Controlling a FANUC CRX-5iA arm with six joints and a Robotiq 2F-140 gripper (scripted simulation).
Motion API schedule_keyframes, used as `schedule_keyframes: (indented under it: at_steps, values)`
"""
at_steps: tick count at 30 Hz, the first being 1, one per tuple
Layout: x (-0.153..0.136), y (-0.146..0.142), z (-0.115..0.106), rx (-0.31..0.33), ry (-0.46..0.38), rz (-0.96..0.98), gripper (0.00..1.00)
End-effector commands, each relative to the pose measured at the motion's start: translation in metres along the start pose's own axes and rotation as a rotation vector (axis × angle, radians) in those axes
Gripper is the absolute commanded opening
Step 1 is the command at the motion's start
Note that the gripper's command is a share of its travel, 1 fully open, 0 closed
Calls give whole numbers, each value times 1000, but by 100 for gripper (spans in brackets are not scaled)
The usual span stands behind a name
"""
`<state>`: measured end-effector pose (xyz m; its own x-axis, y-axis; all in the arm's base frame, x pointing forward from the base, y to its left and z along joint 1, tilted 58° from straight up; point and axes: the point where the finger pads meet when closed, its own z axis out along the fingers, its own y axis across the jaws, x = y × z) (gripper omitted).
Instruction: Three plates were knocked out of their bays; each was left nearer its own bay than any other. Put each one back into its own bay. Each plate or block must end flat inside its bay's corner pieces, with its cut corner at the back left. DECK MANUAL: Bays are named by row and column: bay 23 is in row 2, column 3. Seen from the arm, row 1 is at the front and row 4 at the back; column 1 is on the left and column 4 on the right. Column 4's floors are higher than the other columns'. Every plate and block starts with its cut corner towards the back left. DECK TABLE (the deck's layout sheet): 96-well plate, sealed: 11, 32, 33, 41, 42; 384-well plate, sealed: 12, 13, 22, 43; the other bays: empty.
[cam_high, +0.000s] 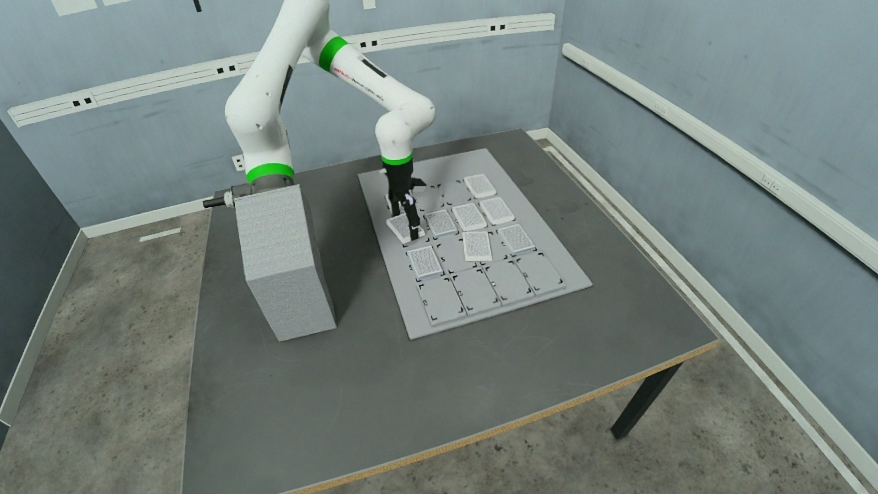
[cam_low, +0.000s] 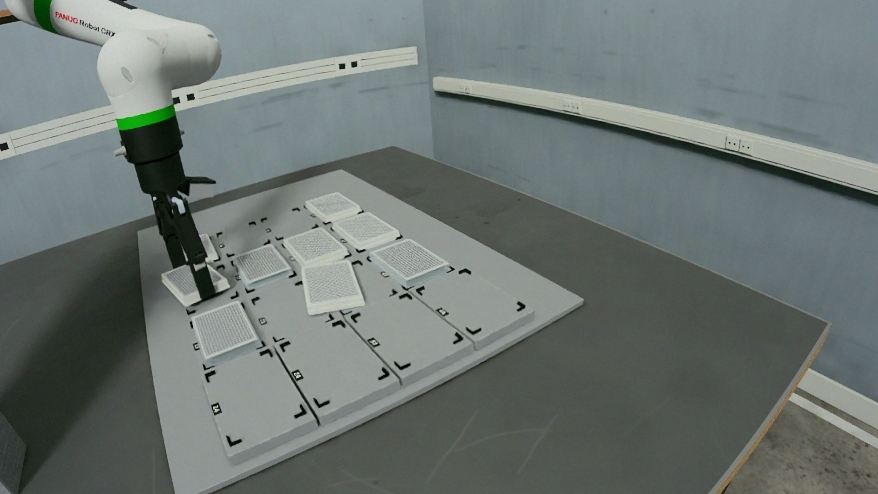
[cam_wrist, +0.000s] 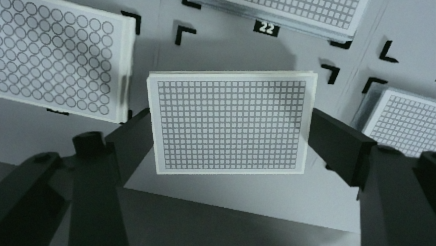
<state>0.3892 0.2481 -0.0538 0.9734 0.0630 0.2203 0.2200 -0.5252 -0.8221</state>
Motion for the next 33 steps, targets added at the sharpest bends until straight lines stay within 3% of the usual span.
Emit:
schedule_keyframes:
  at_steps: [1,29,33]
  values:
    - [0,0,-2,-1,1,0,10]
    - [0,0,-29,-1,1,0,10]
    - [8,7,-28,-1,1,133,10]
